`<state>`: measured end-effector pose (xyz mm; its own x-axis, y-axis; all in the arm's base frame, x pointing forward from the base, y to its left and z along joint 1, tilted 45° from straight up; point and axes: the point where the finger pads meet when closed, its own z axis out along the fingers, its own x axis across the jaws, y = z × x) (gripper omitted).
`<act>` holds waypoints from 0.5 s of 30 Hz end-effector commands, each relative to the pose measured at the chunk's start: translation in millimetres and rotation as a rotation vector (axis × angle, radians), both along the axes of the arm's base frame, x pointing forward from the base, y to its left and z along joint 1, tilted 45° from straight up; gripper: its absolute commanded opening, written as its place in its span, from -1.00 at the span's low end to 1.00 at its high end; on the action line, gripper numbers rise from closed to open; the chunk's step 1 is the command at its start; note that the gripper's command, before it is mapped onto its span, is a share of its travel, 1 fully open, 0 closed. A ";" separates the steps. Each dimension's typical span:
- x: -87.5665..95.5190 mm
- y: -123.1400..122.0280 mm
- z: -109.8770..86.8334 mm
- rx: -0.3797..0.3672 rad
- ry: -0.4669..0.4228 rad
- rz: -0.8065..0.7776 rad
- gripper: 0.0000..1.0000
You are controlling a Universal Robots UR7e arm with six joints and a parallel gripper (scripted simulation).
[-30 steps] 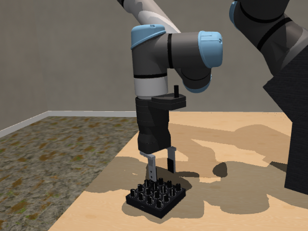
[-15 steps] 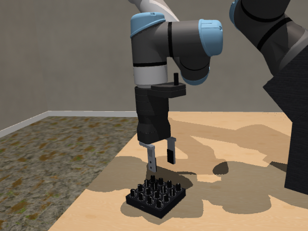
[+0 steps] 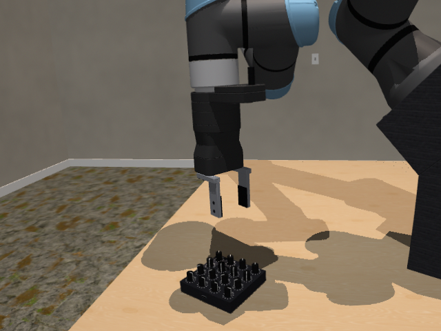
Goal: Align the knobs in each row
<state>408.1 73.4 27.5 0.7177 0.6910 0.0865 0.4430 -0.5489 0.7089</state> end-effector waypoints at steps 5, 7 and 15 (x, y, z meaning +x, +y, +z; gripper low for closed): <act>-14.3 13.2 19.8 0.000 0.003 -0.003 1.00; -16.4 15.0 22.5 0.000 0.003 -0.003 1.00; -19.8 18.1 27.0 0.000 0.003 -0.003 1.00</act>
